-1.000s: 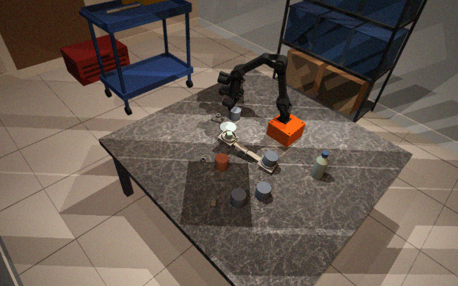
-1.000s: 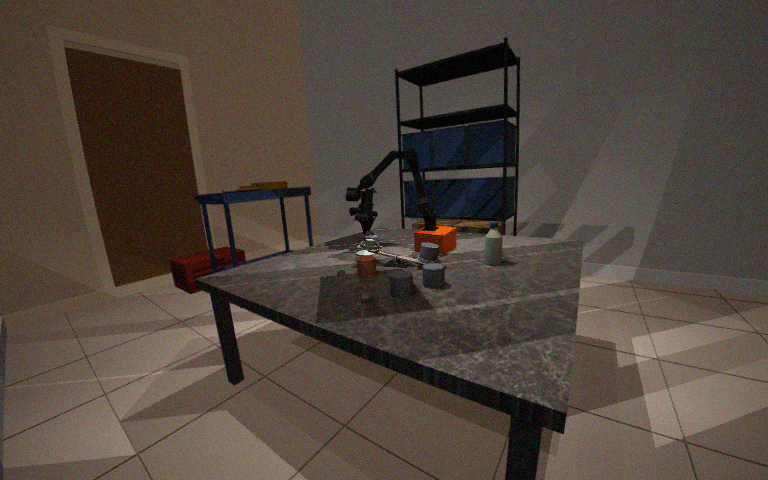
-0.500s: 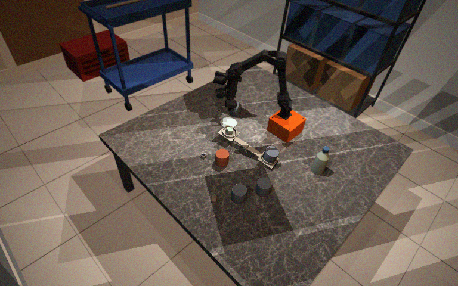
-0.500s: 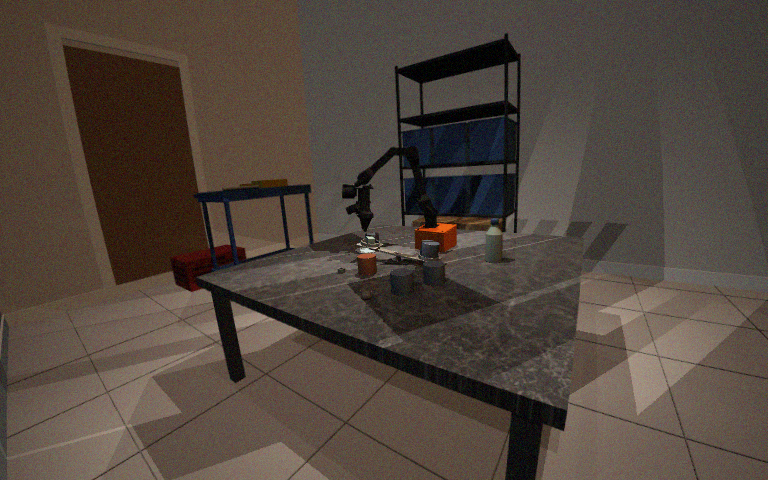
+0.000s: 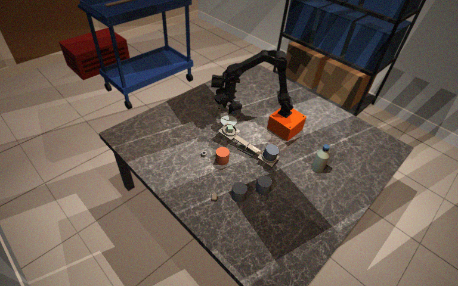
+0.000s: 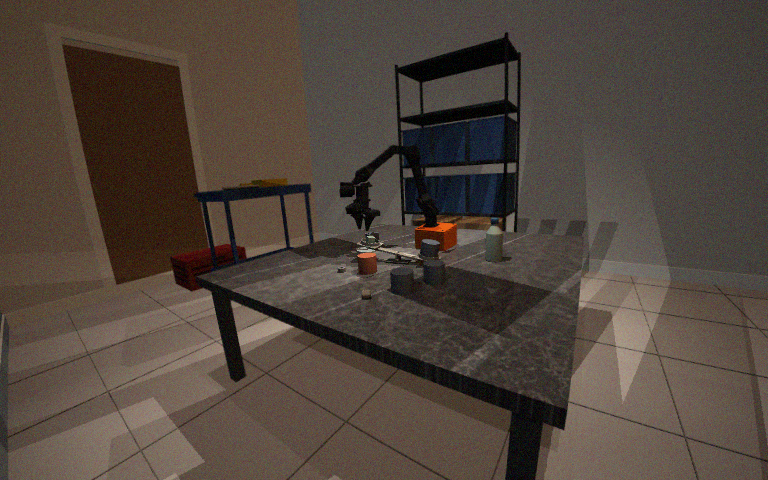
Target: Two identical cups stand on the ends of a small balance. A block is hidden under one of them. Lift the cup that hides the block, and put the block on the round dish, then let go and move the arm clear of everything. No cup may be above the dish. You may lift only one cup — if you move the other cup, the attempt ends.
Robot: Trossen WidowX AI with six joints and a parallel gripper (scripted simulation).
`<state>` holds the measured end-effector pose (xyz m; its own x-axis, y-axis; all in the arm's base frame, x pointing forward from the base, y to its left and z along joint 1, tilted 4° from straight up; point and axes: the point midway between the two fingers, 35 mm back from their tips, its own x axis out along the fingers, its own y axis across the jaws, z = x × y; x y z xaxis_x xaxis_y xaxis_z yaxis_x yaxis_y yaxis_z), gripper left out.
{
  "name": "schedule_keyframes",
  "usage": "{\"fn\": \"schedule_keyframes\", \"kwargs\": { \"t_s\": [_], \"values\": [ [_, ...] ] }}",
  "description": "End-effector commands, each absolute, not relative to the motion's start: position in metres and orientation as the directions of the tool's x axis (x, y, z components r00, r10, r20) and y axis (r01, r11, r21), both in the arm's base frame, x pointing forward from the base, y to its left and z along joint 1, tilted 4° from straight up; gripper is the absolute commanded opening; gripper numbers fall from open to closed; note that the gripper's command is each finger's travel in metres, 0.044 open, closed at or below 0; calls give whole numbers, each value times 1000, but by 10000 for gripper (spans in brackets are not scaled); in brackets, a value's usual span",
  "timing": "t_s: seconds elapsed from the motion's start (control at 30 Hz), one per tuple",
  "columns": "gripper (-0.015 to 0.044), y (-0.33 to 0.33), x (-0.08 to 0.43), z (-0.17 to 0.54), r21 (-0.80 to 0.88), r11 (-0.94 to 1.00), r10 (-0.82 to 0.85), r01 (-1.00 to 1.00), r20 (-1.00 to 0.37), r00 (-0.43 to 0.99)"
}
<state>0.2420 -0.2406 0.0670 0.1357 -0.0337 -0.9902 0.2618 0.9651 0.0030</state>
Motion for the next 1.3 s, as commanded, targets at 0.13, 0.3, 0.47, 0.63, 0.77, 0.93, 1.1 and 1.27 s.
{"fn": "schedule_keyframes", "kwargs": {
  "t_s": [0.13,0.3,0.47,0.63,0.77,0.93,1.1,1.27],
  "values": [
    [260,-223,265,75,-28,1000,-27,-10,-991,131],
    [260,-209,278,80,-43,982,-20,-181,-992,127],
    [260,-195,290,84,-56,936,-13,-348,-992,123],
    [260,-180,302,89,-67,861,-7,-504,-993,119],
    [260,-167,310,93,-74,783,-3,-618,-993,115],
    [260,-151,320,97,-81,664,2,-744,-994,111],
    [260,-139,327,100,-85,568,5,-818,-994,107],
    [260,-139,327,99,-85,568,5,-818,-994,107]
  ]
}}
